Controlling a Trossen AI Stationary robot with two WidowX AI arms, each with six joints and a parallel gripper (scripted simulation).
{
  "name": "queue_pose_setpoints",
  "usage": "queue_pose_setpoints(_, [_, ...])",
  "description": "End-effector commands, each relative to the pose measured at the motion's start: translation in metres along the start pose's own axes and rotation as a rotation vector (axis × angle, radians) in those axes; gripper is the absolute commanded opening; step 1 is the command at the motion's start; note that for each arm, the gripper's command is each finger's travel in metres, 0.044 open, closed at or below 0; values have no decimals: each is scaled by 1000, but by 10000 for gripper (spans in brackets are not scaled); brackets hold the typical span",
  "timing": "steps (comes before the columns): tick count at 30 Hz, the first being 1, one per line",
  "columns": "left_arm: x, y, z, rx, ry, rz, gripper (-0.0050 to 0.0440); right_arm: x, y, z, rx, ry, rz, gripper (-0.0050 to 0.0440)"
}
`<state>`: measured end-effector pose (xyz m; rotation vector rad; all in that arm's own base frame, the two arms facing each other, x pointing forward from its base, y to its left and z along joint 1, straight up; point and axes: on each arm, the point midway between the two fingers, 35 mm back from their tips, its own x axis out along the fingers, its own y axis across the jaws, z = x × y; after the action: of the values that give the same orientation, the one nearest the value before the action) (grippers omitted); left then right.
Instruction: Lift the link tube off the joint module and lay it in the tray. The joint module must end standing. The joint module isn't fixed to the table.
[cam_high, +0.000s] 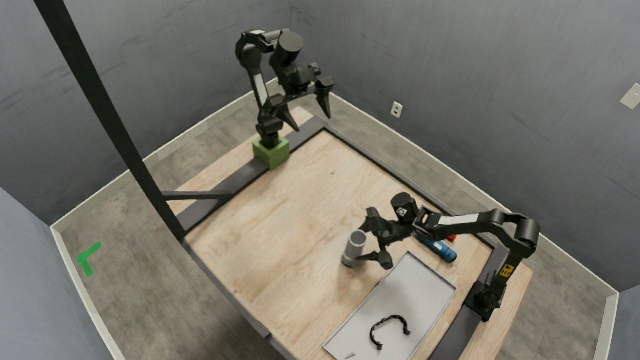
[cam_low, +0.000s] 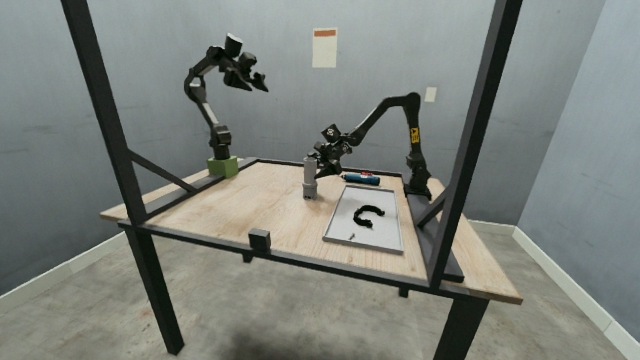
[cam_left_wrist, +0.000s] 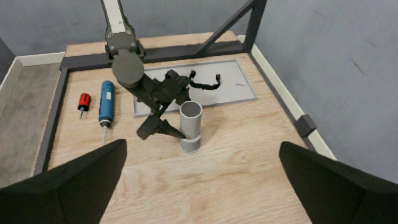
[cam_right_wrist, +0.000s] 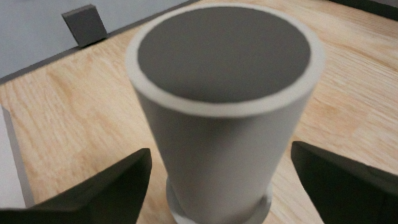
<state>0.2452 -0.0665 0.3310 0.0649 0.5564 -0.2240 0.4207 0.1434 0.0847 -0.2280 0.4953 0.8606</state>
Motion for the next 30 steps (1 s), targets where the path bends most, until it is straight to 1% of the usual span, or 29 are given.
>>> queue_pose_setpoints(1, [-4, 0, 4, -1, -15, 0, 440, 1, -4, 14, -23, -27, -12, 354])
queue_pose_setpoints(2, [-4, 0, 4, -1, -15, 0, 440, 1, -4, 14, -24, -28, -11, 335])
queue_pose_setpoints(4, [-4, 0, 4, -1, -15, 0, 440, -2, -4, 17, -28, -35, -16, 335])
queue_pose_setpoints(5, [-4, 0, 4, -1, -15, 0, 440, -2, -4, 17, -28, -35, -16, 315])
queue_pose_setpoints(9, [-4, 0, 4, -1, -15, 0, 440, -2, -2, 13, -23, -27, -11, 315])
queue_pose_setpoints(10, [-4, 0, 4, -1, -15, 0, 440, -2, -2, 13, -23, -27, -11, 295])
queue_pose_setpoints(12, [-4, 0, 4, -1, -15, 0, 440, -2, -2, 13, -23, -27, -11, 295])
queue_pose_setpoints(13, [-4, 0, 4, -1, -15, 0, 440, -2, -2, 13, -23, -27, -11, 275])
queue_pose_setpoints(15, [-4, 0, 4, -1, -15, 0, 440, -2, -2, 13, -23, -27, -11, 275])
queue_pose_setpoints(16, [-4, 0, 4, -1, -15, 0, 440, -2, -2, 13, -23, -27, -11, 255])
queue_pose_setpoints(18, [-4, 0, 4, -1, -15, 0, 440, -6, -2, 15, -26, -32, -15, 255])
queue_pose_setpoints(19, [-4, 0, 4, -1, -15, 0, 440, -2, -2, 13, -23, -27, -11, 235])
queue_pose_setpoints(21, [-4, 0, 4, -1, -15, 0, 440, -2, -2, 13, -23, -27, -11, 235])
queue_pose_setpoints(24, [-4, 0, 4, -1, -15, 0, 440, -2, -2, 13, -23, -27, -11, 215])
queue_pose_setpoints(26, [-4, 0, 4, -1, -15, 0, 440, -2, -2, 13, -23, -27, -11, 215])
queue_pose_setpoints(29, [-4, 0, 4, -1, -15, 0, 440, -2, -2, 13, -23, -27, -11, 195])
queue_pose_setpoints(30, [-4, 0, 4, -1, -15, 0, 440, -2, -2, 13, -23, -27, -11, 171])
